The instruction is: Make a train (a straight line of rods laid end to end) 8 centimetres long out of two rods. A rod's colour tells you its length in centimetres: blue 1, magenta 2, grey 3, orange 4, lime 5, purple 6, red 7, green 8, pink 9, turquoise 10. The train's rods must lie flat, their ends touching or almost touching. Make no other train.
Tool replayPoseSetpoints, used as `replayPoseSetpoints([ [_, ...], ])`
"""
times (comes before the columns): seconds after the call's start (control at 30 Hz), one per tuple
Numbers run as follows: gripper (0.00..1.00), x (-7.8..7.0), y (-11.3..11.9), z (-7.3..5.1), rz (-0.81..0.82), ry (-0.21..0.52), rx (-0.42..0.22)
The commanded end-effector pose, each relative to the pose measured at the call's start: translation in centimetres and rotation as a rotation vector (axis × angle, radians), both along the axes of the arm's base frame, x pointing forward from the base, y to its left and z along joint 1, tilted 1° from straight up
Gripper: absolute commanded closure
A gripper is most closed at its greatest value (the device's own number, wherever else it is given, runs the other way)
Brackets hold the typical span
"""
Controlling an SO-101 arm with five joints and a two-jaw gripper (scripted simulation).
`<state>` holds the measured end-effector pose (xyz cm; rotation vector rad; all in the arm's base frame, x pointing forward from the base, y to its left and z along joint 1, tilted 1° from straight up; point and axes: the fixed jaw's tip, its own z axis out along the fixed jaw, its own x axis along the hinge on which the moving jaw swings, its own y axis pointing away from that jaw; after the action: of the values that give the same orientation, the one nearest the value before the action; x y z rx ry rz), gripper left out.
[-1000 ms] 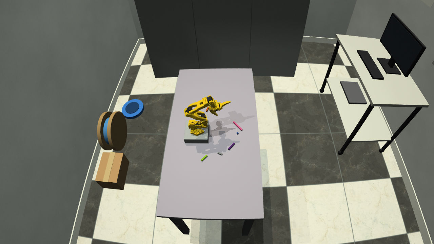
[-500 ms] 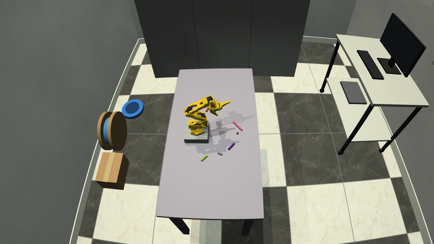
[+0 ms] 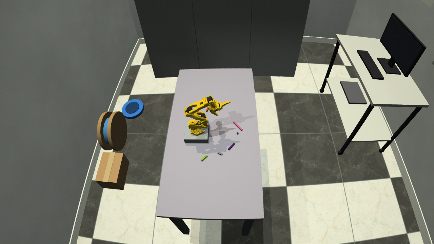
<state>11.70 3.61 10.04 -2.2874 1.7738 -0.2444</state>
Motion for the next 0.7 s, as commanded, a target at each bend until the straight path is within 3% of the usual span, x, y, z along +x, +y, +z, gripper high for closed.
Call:
replayPoseSetpoints([
  [0.0,0.0,0.1,0.2,0.0,0.006,0.0,0.004],
  [0.33,0.0,-0.2,1.4,0.0,0.101,0.003,0.003],
  [0.67,0.0,-1.9,5.5,-0.1,0.441,0.01,-0.002],
])
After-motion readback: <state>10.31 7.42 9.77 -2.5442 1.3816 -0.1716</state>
